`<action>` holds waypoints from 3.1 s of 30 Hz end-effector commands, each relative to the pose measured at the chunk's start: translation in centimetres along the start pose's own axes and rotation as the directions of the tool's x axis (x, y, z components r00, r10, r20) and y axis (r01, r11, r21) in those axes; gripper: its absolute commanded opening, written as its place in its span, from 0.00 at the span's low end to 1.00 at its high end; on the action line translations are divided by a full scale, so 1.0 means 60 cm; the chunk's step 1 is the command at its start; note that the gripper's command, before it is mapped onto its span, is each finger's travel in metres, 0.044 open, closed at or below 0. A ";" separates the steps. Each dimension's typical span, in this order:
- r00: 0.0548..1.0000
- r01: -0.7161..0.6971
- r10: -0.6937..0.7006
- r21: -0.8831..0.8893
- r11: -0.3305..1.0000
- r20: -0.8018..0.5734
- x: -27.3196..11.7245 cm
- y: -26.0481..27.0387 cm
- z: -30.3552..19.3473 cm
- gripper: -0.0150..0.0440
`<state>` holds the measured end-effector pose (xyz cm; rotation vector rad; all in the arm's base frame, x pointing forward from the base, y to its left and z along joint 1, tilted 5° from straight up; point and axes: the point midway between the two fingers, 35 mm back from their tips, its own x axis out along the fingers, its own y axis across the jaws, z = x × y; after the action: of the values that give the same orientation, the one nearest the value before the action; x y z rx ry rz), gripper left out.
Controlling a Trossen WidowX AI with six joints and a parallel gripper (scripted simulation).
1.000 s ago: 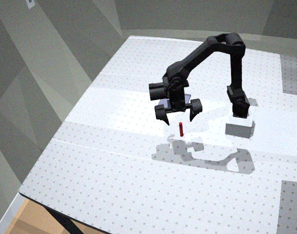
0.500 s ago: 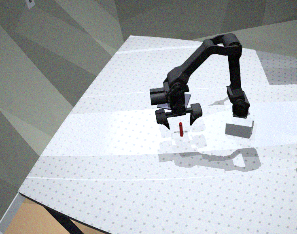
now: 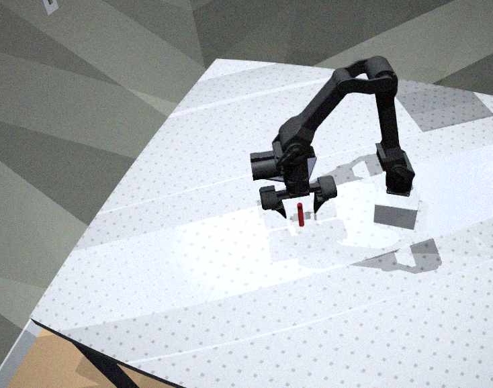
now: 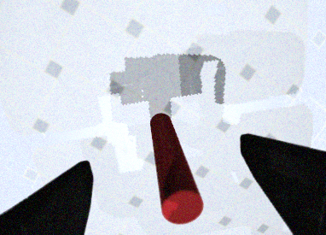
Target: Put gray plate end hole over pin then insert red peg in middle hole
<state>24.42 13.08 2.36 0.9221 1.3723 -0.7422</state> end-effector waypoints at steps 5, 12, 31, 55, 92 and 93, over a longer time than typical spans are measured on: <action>1.000 0.003 -0.003 0.003 1.000 0.004 0.003 -0.002 0.001 0.51; 1.000 0.003 -0.003 0.003 1.000 0.004 0.003 -0.002 0.001 0.30; 1.000 0.003 -0.003 0.003 1.000 0.004 -0.049 0.006 0.001 0.25; 1.000 0.009 -0.009 0.018 1.000 0.008 -0.118 0.015 0.019 0.25; 1.000 0.006 -0.007 0.013 1.000 0.019 -0.124 0.050 0.188 0.25; 1.000 0.006 -0.006 0.013 1.000 0.019 -0.124 0.051 0.193 0.25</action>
<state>31.49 4.37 9.71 0.9195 1.3516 -0.7670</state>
